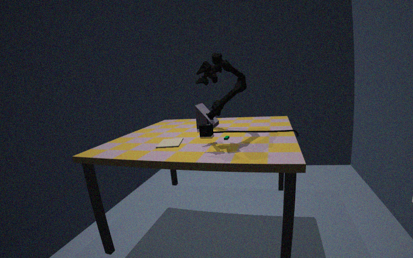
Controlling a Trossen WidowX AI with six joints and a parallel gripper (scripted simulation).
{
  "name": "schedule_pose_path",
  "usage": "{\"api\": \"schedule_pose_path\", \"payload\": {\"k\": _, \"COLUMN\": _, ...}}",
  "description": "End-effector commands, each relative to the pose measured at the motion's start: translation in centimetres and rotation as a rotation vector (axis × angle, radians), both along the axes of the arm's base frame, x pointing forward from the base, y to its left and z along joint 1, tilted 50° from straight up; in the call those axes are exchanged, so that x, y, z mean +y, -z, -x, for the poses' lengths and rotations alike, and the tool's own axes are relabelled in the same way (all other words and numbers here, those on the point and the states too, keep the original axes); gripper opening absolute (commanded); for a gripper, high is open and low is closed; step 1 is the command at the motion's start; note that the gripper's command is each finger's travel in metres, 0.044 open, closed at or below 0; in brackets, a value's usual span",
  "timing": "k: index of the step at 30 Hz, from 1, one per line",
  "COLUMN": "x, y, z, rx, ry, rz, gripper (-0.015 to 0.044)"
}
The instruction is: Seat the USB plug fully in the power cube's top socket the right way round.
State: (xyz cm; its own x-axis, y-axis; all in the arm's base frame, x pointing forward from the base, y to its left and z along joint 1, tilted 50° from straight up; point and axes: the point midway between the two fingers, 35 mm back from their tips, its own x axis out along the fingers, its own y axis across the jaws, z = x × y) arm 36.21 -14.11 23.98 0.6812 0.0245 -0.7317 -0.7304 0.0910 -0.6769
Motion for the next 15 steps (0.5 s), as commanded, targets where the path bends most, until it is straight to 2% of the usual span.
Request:
{"api": "schedule_pose_path", "payload": {"k": 1, "x": 5.6, "y": 5.4, "z": -0.4, "rx": 0.212, "ry": -0.218, "rz": -0.181, "gripper": 0.0440}}
{"api": "schedule_pose_path", "payload": {"k": 6, "x": 13.8, "y": 11.5, "z": 2.3, "rx": 0.542, "ry": -0.478, "rz": -0.483, "gripper": 0.0440}}
{"api": "schedule_pose_path", "payload": {"k": 9, "x": 17.8, "y": 13.4, "z": 4.9, "rx": 0.727, "ry": -0.581, "rz": -0.668, "gripper": 0.0440}}
{"api": "schedule_pose_path", "payload": {"k": 15, "x": 18.7, "y": 13.3, "z": 4.9, "rx": 0.750, "ry": -0.592, "rz": -0.693, "gripper": 0.0440}}
